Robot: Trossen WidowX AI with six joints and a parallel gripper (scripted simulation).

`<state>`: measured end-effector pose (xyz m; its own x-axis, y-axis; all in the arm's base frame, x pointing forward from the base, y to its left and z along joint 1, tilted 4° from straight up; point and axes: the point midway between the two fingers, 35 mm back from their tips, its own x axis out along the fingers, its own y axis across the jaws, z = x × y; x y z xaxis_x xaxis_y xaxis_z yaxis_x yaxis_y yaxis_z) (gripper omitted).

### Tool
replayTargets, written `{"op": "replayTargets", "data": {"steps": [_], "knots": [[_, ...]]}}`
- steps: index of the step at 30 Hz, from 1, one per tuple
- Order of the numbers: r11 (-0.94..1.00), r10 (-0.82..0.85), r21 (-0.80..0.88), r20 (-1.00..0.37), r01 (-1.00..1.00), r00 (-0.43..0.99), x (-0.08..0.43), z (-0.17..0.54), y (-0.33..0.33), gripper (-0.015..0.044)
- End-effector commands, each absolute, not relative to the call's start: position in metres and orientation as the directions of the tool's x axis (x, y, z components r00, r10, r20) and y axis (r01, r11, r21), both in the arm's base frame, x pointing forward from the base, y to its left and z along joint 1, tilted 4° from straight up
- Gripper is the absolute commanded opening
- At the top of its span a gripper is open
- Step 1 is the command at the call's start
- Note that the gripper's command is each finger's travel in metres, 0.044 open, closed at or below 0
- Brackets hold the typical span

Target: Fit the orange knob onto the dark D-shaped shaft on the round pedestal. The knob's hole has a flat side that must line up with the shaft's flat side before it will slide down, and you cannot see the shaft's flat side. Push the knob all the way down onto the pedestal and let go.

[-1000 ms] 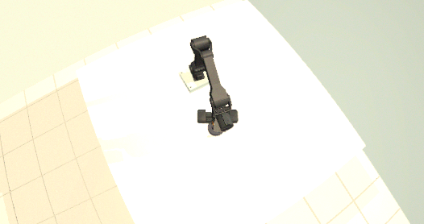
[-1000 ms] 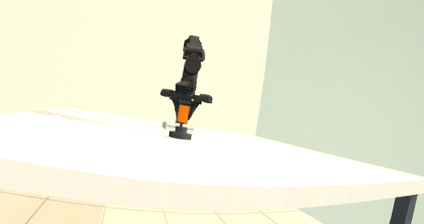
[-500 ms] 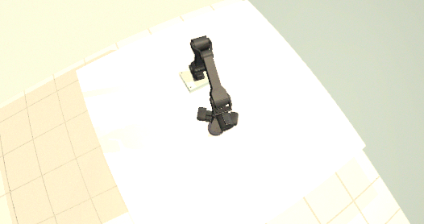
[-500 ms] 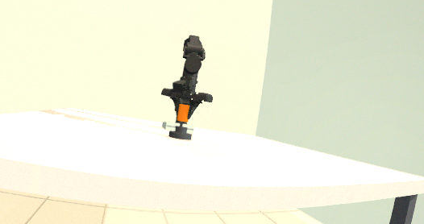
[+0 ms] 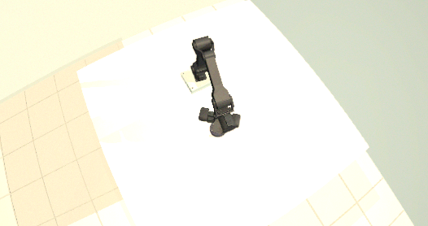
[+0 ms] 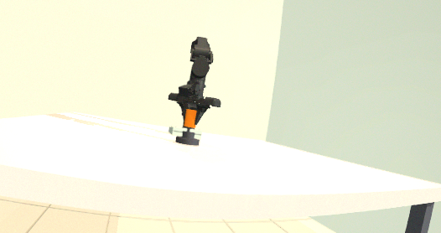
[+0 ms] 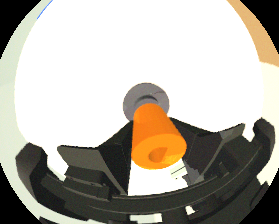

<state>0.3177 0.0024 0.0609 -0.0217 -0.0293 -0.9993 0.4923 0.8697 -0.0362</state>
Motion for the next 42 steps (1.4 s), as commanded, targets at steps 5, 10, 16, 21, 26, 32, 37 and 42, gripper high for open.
{"op": "replayTargets", "data": {"steps": [5,10,16,21,26,32,37,42], "knots": [[0.867,-0.032,-0.037,-0.999,0.497,-0.020,0.3184,0.0604,0.0019,0.0000],[0.867,-0.032,-0.037,-0.999,0.497,-0.020,0.3183,0.0599,0.0019,0.0000],[0.867,-0.032,-0.037,-0.999,0.497,-0.020,0.3179,0.0635,0.0020,0.0000],[0.854,-0.032,-0.037,-0.999,0.519,-0.020,0.3186,0.0653,0.0021,0.0000],[0.751,-0.032,-0.037,-0.999,0.659,-0.020,0.3190,0.0639,0.0022,0.0000],[0.744,-0.032,-0.037,-0.999,0.667,-0.020,0.3178,0.0617,0.0022,0.0000],[0.744,-0.032,-0.037,-0.999,0.667,-0.020,0.3182,0.0601,0.0020,0.0000],[0.744,-0.032,-0.037,-0.999,0.667,-0.020,0.3181,0.0603,0.0019,0.0000]]}}
